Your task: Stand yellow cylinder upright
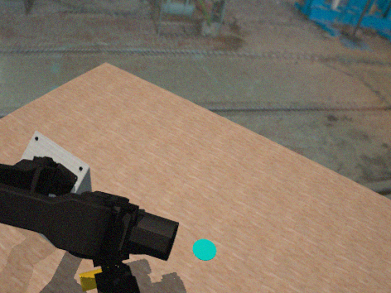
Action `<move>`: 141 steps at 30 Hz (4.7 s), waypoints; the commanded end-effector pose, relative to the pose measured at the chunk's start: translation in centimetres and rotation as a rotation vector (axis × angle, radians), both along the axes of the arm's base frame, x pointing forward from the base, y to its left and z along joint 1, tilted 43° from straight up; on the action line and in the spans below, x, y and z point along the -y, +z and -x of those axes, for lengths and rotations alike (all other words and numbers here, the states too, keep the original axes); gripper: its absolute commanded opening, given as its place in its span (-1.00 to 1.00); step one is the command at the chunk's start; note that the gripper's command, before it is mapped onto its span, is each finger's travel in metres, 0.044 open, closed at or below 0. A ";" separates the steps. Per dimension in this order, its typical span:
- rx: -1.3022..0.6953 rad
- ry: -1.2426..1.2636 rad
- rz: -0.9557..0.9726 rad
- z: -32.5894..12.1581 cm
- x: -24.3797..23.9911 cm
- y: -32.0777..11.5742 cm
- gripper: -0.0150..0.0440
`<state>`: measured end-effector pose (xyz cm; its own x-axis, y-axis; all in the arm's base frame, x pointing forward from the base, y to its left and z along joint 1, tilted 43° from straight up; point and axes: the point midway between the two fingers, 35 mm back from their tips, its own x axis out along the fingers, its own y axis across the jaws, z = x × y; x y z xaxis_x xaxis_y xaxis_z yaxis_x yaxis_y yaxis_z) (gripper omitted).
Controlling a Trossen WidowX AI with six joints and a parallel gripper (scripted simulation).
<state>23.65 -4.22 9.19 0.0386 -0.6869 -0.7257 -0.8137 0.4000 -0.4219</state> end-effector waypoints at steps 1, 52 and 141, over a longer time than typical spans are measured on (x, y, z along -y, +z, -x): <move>-0.001 0.012 -0.003 -0.4 -0.5 0.0 -0.14; -0.112 0.161 -0.012 -7.7 -11.2 -6.2 -0.14; -0.191 0.141 -0.363 -9.1 -17.6 -16.8 -0.14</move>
<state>32.69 13.36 -7.70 -0.0465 -0.4060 -0.9127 -0.9215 0.3702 -0.1178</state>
